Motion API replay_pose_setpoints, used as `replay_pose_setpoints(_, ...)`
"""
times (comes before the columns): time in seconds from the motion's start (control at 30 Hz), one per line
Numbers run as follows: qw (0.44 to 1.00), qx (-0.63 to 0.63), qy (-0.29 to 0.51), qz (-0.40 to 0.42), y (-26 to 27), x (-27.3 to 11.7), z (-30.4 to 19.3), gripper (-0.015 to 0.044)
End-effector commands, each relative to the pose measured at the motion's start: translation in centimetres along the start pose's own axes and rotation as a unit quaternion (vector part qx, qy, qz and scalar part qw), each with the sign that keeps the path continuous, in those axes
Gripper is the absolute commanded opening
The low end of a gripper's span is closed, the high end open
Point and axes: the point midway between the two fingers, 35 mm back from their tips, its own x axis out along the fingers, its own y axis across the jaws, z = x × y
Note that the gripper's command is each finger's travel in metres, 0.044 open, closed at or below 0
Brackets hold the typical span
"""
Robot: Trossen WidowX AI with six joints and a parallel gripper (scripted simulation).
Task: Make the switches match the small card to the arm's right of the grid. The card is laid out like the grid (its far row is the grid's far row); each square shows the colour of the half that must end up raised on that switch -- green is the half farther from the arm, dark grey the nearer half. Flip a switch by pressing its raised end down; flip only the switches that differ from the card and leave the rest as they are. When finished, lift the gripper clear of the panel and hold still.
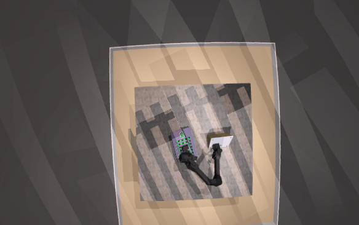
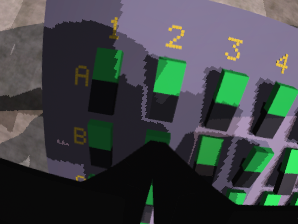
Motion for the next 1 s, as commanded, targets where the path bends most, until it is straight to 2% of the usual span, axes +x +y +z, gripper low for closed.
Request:
replay_pose_setpoints(0.0,1.000,0.001,0.000,0.001,0.02,0.06,0.01,0.0000)
replay_pose_setpoints(0.97,1.000,0.001,0.000,0.001,0.02,0.45,0.02,0.0000)
